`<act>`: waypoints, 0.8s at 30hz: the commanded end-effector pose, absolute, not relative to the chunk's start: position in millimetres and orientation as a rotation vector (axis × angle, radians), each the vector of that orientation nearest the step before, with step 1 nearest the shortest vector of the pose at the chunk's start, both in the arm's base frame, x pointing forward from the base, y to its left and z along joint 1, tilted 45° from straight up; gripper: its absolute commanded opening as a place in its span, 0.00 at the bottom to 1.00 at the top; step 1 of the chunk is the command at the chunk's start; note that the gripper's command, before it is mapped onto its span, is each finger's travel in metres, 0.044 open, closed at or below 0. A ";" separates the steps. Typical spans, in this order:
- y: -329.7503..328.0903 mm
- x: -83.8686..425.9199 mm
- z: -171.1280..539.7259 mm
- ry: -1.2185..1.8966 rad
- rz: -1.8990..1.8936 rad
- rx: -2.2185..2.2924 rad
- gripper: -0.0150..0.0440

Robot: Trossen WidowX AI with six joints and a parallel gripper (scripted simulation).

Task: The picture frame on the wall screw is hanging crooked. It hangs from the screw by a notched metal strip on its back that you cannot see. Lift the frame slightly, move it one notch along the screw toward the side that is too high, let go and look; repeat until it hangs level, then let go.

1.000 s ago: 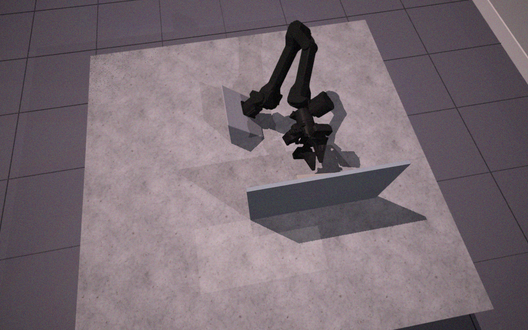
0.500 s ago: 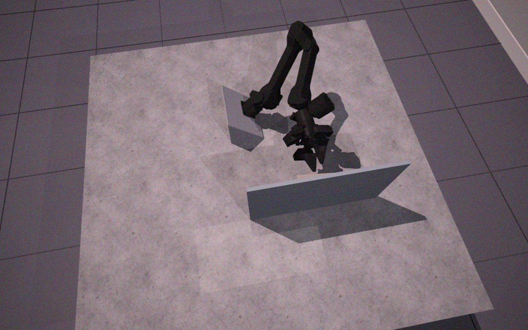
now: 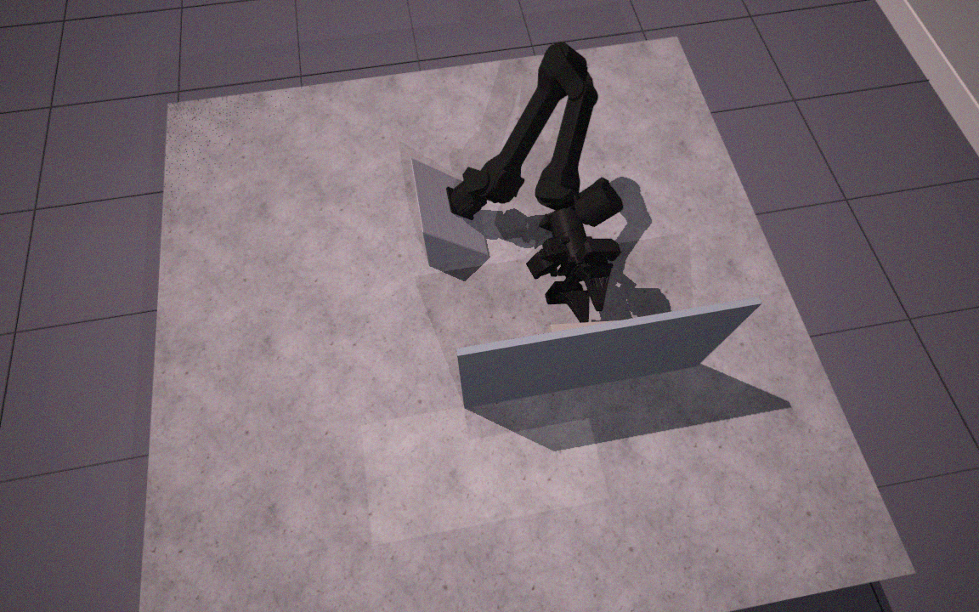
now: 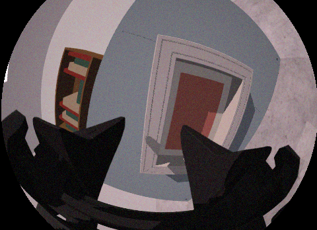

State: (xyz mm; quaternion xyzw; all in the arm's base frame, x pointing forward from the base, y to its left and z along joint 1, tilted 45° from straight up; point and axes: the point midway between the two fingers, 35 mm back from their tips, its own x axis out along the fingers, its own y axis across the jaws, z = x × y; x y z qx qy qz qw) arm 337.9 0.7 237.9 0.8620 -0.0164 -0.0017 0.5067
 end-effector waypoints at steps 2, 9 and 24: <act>1.3 347.0 238.9 -0.035 0.001 2.083 0.69; 1.0 357.7 238.6 -0.036 0.001 2.083 0.69; 0.7 364.5 238.0 -0.036 0.002 2.083 0.69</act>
